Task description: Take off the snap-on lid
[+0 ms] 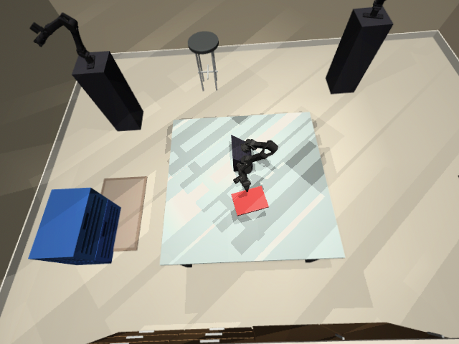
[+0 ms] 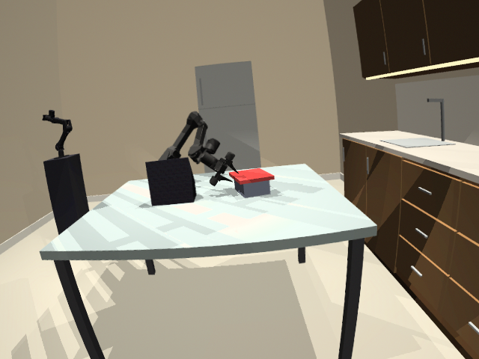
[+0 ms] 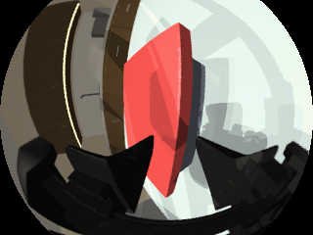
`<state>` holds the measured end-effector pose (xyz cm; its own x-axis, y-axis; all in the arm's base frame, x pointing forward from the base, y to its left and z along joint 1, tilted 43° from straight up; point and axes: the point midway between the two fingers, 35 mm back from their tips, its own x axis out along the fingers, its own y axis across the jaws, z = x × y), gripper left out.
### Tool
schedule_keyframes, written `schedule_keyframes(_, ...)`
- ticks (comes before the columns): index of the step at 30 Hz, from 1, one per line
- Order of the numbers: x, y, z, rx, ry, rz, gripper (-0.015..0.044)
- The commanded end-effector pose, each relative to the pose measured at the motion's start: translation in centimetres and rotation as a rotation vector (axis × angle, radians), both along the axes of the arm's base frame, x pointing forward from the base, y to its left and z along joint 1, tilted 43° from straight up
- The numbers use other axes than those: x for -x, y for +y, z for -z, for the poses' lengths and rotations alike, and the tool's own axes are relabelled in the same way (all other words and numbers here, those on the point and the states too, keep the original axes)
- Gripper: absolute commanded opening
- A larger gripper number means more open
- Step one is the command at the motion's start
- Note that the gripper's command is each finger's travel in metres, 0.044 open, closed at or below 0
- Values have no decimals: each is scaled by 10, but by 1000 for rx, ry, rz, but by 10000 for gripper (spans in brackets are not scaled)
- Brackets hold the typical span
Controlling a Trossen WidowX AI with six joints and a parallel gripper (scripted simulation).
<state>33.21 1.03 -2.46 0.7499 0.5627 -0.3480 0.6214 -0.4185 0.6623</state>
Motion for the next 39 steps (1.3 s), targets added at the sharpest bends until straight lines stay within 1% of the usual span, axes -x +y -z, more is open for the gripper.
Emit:
schedule_keyframes(1,-4,2,2,-2,1,4,235)
schedule_keyframes(4,-4,2,2,-2,1,4,156)
schedule_keyframes(14,-4,2,2,-2,1,4,90)
schedule_keyframes(17,-4,2,2,-2,1,4,11)
schedule_keyframes(18,-4,2,2,-2,1,4,0)
schedule_keyframes(39,-3,-1,-2,-1,-4,1,0)
